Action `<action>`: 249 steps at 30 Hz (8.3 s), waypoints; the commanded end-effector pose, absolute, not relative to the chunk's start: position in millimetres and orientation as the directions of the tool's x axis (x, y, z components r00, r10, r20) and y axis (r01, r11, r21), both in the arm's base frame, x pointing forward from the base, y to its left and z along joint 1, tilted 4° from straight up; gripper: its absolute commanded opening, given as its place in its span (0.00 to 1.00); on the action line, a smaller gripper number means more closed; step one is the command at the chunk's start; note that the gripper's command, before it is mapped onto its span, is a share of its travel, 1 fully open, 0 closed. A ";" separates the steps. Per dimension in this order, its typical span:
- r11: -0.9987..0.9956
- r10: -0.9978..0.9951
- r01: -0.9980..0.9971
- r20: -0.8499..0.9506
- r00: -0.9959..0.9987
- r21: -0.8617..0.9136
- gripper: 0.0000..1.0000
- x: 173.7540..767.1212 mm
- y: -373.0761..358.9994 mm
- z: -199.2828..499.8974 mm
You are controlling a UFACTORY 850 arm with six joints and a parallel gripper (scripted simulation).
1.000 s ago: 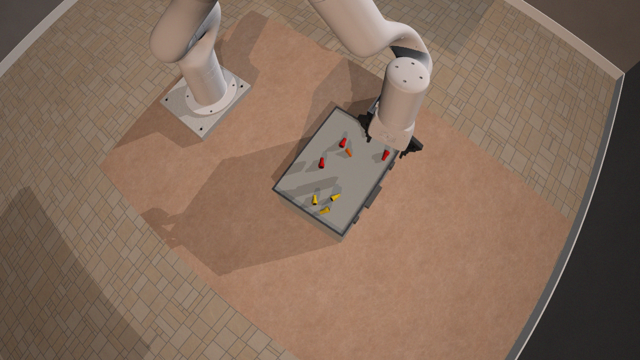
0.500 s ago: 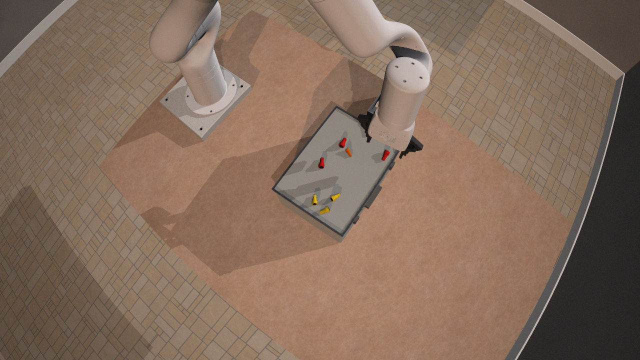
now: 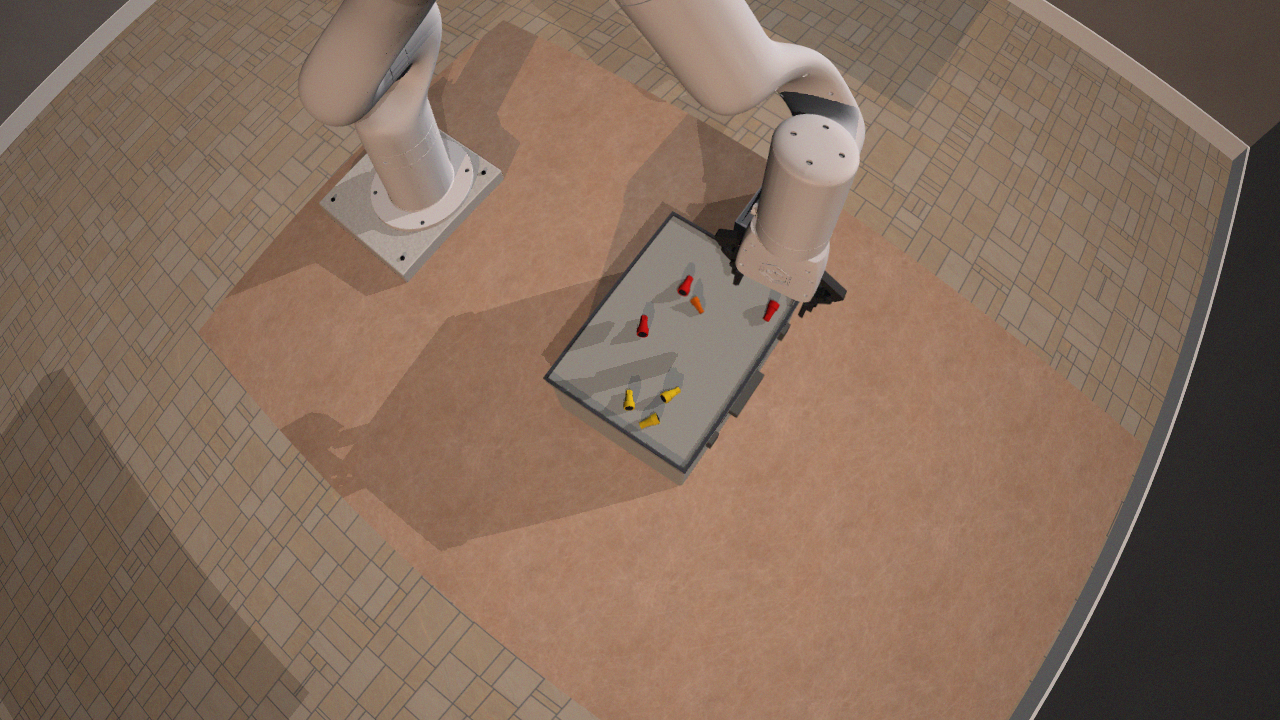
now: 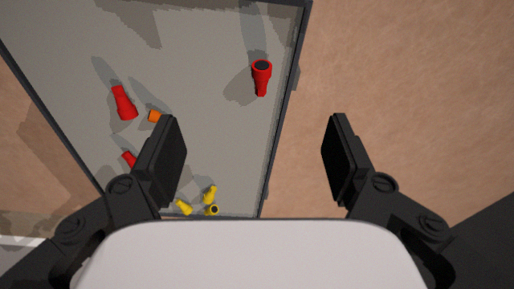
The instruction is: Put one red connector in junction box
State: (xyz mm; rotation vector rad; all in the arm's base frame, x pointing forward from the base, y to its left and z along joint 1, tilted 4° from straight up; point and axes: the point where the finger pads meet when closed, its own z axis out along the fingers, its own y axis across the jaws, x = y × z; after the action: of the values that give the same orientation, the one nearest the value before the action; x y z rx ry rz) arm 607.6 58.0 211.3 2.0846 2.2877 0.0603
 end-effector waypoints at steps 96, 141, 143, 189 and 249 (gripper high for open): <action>0.060 0.998 0.996 -0.006 -0.060 0.062 0.30 615.2 59.4 175.5; 0.060 0.998 0.996 -0.006 -0.060 0.062 0.30 617.1 59.5 157.8; 0.060 0.998 0.996 -0.006 -0.060 0.062 0.02 617.1 59.5 157.8; 0.060 0.998 0.996 -0.006 -0.060 0.062 0.02 616.9 59.5 161.2; 0.060 0.998 0.996 -0.006 -0.060 0.062 0.02 551.8 197.9 223.6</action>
State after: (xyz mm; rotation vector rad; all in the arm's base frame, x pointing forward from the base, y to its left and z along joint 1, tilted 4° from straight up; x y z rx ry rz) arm 566.3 161.0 223.3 2.1229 2.2588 0.0630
